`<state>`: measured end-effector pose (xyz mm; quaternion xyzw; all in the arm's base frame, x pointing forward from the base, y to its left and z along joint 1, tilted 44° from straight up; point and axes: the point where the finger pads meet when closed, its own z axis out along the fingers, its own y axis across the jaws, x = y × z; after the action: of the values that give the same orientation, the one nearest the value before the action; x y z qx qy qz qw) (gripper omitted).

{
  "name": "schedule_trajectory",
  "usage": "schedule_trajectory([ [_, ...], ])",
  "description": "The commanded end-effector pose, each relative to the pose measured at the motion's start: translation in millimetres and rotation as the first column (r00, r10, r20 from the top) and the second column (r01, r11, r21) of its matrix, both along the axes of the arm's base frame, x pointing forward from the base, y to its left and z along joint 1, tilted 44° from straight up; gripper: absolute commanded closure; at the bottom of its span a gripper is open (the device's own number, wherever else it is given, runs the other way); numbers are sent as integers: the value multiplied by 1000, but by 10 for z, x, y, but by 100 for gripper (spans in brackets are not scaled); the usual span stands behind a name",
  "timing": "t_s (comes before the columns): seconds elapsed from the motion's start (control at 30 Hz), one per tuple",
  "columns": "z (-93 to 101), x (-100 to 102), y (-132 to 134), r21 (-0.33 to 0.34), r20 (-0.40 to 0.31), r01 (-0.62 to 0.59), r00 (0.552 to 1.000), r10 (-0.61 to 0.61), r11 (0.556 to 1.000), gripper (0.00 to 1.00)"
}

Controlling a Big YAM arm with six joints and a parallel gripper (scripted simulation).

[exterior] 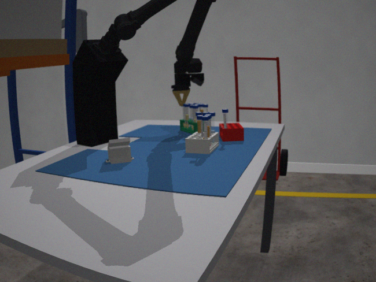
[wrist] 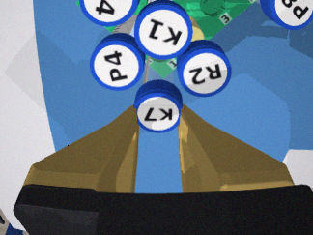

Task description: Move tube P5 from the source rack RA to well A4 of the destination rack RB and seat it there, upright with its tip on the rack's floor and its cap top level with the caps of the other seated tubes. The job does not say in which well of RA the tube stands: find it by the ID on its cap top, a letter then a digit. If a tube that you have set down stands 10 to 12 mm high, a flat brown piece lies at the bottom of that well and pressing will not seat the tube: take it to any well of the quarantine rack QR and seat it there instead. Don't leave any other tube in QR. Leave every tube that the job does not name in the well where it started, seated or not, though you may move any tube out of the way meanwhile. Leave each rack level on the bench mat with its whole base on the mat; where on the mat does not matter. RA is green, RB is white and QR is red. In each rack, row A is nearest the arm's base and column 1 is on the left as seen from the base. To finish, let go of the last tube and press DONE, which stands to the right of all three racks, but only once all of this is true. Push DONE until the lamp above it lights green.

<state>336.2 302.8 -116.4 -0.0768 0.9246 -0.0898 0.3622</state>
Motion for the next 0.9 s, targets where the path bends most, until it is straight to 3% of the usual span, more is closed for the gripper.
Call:
schedule_trajectory([
  [0.0, -61, 29, -122, -26, -6, 16, 1000, -16, 1000, 100],
  [0.1, -61, 29, -122, -26, -6, 16, 1000, -16, 1000, 100],
  [0.13, -61, 29, -122, -26, -6, 16, 1000, -16, 1000, 76],
  [0.23, 10, 5, -14, -3, 4, 2, 1000, -2, 1000, 76],
  [0.5, 10, 5, -14, -3, 4, 2, 1000, -2, 1000, 76],
  [0.53, 10, 5, -14, -3, 4, 2, 1000, -2, 1000, 70],
  [0.87, 10, 5, -14, -3, 4, 2, 1000, -2, 1000, 70],
])
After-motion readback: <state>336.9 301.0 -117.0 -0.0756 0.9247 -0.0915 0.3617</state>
